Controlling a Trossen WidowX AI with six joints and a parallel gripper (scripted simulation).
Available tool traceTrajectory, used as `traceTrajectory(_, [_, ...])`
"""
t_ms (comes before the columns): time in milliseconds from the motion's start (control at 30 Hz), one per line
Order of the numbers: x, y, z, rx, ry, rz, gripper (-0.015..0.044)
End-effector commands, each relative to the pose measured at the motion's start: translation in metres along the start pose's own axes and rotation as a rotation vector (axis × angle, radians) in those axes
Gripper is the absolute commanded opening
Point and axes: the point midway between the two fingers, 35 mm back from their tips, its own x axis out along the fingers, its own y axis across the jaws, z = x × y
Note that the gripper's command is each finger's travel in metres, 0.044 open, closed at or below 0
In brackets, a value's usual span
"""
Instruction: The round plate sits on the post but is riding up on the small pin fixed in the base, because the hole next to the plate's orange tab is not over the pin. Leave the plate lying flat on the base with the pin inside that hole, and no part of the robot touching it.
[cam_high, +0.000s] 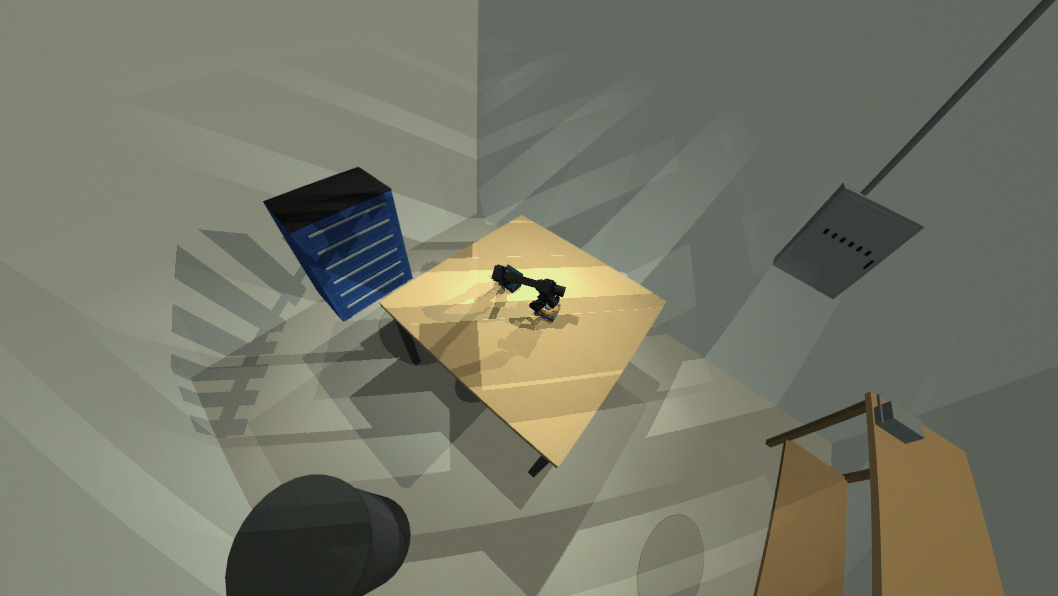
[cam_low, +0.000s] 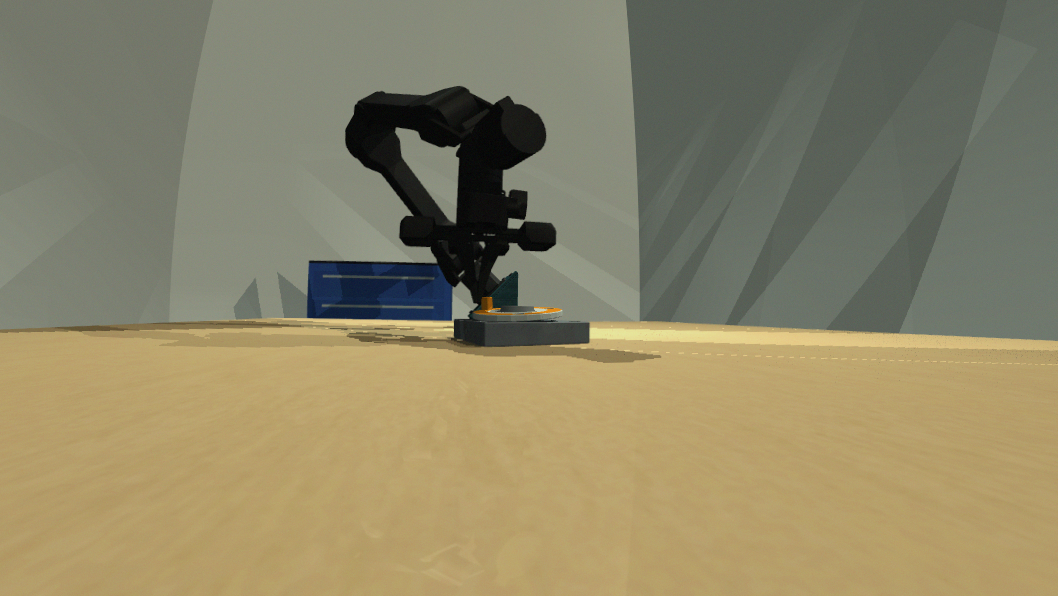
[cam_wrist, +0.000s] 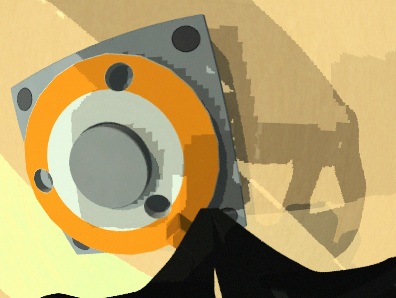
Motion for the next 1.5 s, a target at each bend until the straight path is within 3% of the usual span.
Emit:
traceTrajectory(0, [0.0,0.004,-0.009,-0.004,0.006,0.004,0.0])
traceTrajectory(833, [-0.001,0.023,-0.025,-0.004,0.006,0.005,0.0])
traceTrajectory(1167, [-0.044,0.021,-0.026,-0.005,0.007,0.007,0.0])
traceTrajectory(1467, [-0.036,0.022,-0.026,-0.013,0.008,0.001,0.0])
